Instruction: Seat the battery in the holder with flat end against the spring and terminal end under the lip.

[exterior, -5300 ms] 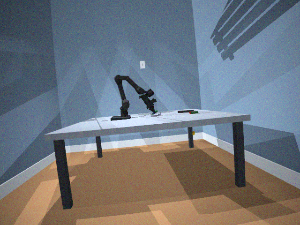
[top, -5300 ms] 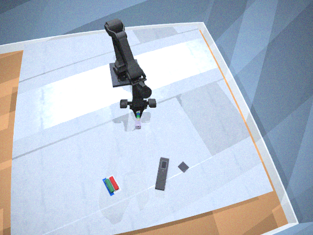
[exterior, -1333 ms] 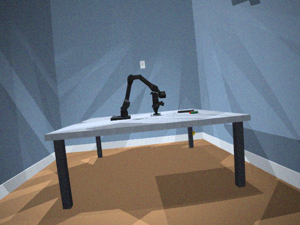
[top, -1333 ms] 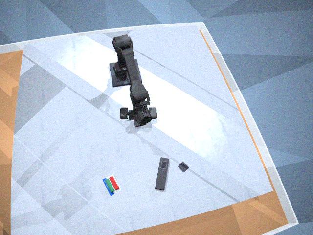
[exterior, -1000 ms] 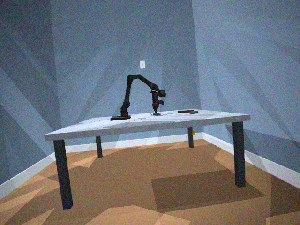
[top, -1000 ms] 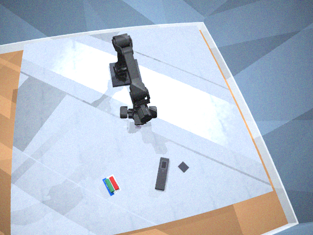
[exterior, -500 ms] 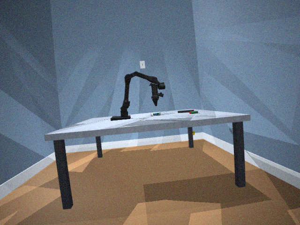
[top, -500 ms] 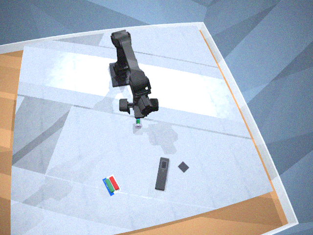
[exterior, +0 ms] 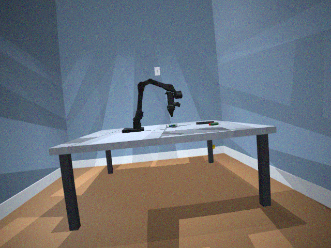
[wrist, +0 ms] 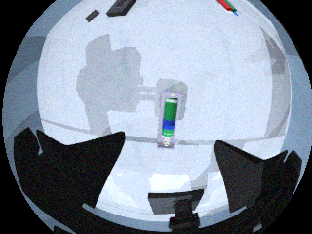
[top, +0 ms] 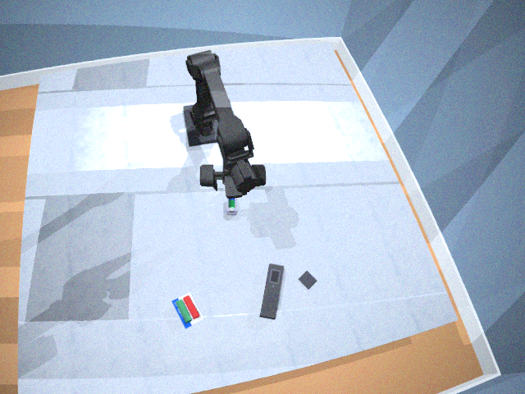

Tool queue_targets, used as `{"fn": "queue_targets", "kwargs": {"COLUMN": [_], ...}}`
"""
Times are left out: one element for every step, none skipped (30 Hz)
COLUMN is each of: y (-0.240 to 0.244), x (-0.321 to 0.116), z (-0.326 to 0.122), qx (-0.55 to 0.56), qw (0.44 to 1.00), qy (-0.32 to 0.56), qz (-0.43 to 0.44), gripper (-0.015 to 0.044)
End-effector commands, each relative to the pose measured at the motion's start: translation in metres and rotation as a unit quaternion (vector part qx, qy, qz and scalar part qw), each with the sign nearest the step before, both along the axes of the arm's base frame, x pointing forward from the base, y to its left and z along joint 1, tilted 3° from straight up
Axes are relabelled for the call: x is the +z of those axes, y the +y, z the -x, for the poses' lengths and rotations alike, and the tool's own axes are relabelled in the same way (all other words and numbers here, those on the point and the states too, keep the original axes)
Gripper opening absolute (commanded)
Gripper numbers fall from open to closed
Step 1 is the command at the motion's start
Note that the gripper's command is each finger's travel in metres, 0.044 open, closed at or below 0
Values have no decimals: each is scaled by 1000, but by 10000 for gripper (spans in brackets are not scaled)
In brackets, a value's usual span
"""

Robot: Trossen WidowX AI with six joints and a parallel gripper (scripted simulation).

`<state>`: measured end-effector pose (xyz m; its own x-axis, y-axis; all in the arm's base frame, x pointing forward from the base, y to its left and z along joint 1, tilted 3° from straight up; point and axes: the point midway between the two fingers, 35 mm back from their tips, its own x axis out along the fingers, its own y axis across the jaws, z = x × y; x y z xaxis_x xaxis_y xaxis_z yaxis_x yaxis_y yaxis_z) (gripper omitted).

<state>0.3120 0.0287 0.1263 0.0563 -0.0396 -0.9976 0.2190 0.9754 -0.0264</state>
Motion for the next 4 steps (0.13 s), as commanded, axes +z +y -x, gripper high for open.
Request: {"fn": "queue_targets", "kwargs": {"y": [0,0,0,0], "x": [0,0,0,0], "z": [0,0,0,0], "qx": [-2,-2,-2,-2], "qw": [1000,1000,1000,1000], "qy": [1,1,1,1], "qz": [0,0,0,0], "gripper": [440,440,440,440]}}
